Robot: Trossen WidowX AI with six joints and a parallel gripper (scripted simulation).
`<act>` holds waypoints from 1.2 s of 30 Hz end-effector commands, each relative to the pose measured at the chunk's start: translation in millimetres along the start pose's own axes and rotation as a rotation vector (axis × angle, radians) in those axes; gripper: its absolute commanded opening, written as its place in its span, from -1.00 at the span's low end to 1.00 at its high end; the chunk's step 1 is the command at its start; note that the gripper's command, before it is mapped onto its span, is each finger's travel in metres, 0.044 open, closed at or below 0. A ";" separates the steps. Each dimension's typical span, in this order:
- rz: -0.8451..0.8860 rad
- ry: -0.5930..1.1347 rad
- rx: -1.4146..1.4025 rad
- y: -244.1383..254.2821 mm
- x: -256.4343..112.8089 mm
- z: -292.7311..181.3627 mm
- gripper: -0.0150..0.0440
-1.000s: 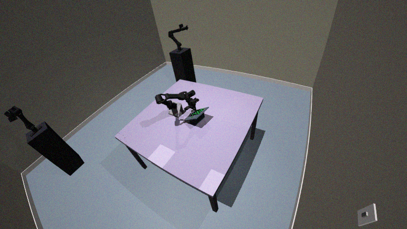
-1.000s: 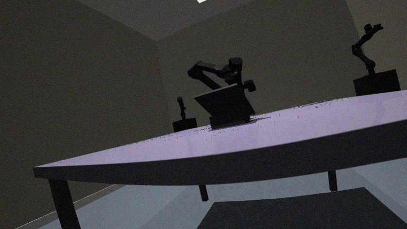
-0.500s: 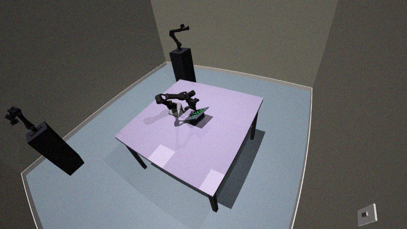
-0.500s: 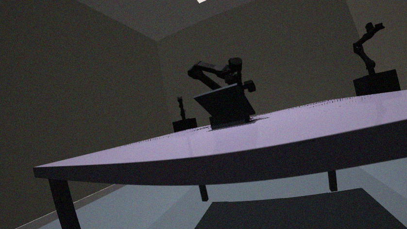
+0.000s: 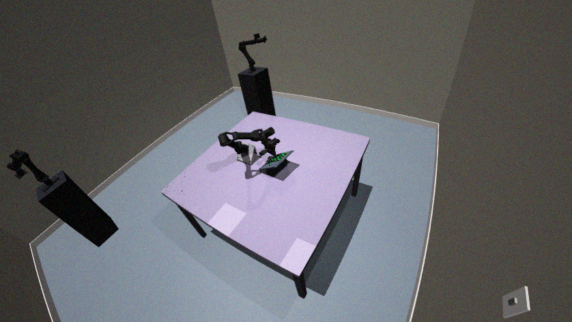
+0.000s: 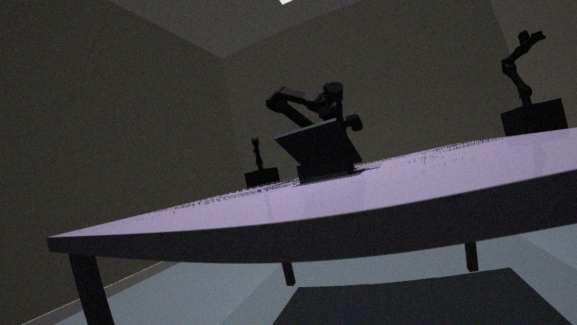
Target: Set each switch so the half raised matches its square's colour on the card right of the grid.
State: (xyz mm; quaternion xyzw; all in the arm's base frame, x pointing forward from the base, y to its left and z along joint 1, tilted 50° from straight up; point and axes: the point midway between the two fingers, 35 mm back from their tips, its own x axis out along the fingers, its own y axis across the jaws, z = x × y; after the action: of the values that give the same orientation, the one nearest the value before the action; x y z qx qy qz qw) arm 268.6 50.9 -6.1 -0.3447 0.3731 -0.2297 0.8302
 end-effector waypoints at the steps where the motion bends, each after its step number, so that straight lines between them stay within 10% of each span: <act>1: 0.000 0.001 -0.006 0.1 0.9 -0.6 -0.49; 36: 0.004 0.029 -0.008 -24.4 -61.6 2.0 -0.49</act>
State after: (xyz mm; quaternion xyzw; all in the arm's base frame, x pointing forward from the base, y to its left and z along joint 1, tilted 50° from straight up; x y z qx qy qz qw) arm 230.2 79.8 39.6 -0.3391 0.3861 -0.2323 0.8258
